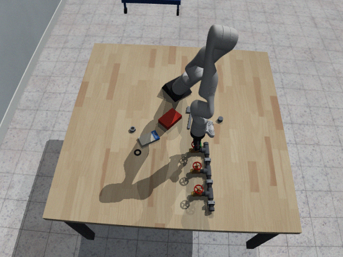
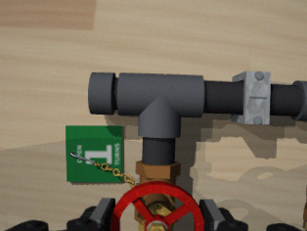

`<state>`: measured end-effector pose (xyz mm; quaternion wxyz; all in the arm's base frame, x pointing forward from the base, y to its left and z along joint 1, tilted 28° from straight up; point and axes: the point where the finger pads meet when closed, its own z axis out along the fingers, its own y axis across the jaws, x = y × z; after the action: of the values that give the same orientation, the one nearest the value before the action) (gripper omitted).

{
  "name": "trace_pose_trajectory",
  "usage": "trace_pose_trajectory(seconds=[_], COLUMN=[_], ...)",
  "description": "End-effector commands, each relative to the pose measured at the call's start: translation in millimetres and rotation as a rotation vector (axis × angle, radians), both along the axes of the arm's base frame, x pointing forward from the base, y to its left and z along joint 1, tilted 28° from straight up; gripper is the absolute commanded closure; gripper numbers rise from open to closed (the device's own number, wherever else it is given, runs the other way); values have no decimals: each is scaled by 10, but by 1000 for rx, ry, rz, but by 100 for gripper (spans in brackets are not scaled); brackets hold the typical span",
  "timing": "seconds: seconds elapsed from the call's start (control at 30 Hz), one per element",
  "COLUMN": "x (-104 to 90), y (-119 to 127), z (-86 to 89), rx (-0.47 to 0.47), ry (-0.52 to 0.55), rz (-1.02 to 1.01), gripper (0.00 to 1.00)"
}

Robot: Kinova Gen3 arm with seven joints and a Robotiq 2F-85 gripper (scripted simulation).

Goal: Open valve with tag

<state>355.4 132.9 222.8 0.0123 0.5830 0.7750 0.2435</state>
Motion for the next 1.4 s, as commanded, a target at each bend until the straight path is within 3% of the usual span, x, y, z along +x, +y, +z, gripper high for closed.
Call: trace_pose_trajectory(seconds=[0.0, 0.8, 1.37], x=[2, 2, 2], y=[-1, -1, -1], z=[2, 2, 2], rx=[0, -10, -87], ry=[-1, -12, -105], rz=[0, 28, 253], gripper=[48, 48, 48])
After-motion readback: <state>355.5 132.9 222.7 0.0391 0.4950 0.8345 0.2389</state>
